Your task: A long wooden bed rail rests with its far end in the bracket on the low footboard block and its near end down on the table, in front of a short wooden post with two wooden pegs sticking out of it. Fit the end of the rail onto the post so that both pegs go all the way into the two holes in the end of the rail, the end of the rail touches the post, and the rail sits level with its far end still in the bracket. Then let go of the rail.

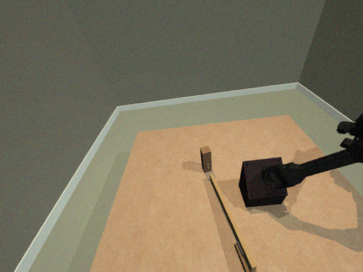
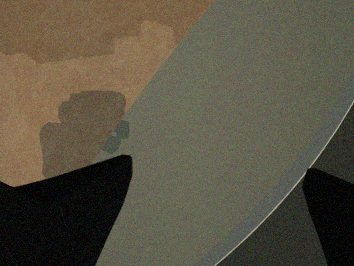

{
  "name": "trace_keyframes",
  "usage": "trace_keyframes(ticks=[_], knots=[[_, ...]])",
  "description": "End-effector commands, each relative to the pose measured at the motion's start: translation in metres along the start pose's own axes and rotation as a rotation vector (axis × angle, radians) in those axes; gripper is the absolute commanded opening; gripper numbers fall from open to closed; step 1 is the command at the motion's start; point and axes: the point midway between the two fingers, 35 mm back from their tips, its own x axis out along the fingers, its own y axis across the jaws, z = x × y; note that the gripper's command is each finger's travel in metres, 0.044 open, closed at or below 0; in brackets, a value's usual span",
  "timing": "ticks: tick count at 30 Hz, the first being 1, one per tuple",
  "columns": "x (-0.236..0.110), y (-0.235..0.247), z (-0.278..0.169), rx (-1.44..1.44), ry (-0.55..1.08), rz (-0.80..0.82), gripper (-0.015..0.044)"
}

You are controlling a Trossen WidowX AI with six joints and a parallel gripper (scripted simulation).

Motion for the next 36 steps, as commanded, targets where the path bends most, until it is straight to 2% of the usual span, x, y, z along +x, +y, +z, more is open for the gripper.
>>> trace_keyframes(ticks=[1, 7, 12, 19, 29, 36], knots=[[-0.002, 0.0, 0.002, -0.004, -0.003, -0.003, 0.0426], [-0.055, -0.005, 0.063, -0.146, -0.092, -0.106, 0.044], [-0.105, -0.004, 0.132, -0.316, -0.169, -0.205, 0.044], [-0.172, 0.025, 0.228, -0.58, -0.275, -0.326, 0.044], [-0.249, 0.124, 0.34, -0.941, -0.413, -0.43, 0.044], [-0.278, 0.224, 0.396, -1.262, -0.494, -0.465, 0.044]])
